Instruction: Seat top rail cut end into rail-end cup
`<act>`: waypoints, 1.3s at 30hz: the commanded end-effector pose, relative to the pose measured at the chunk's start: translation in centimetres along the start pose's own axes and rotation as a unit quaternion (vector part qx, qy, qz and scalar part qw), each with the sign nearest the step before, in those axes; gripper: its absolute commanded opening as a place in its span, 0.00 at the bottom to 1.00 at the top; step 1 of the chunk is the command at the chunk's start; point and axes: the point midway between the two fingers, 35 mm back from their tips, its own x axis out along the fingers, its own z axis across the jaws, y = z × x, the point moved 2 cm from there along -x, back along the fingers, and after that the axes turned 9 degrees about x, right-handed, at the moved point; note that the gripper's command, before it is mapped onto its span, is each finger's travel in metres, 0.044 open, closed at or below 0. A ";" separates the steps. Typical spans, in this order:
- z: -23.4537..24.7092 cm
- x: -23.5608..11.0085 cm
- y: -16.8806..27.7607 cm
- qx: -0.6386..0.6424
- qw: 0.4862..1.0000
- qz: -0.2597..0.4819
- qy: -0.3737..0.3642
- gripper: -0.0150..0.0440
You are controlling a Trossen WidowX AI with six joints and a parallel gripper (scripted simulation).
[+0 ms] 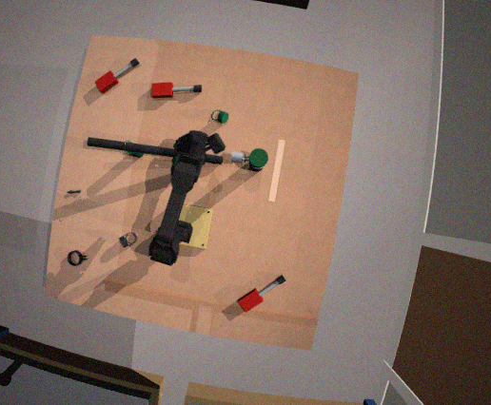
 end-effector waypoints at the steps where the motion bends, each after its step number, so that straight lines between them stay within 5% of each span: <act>1: 3.6 -4.3 -2.1 0.317 0.948 -0.005 0.015 1.00; 21: 4.3 -3.7 -2.3 0.406 0.914 0.017 0.010 1.00; 27: 5.6 -0.5 -2.2 0.619 0.779 0.101 0.021 1.00; 36: 8.0 4.1 -1.5 0.852 0.466 0.199 0.130 1.00; 39: 8.2 4.4 -1.5 0.863 0.440 0.203 0.141 1.00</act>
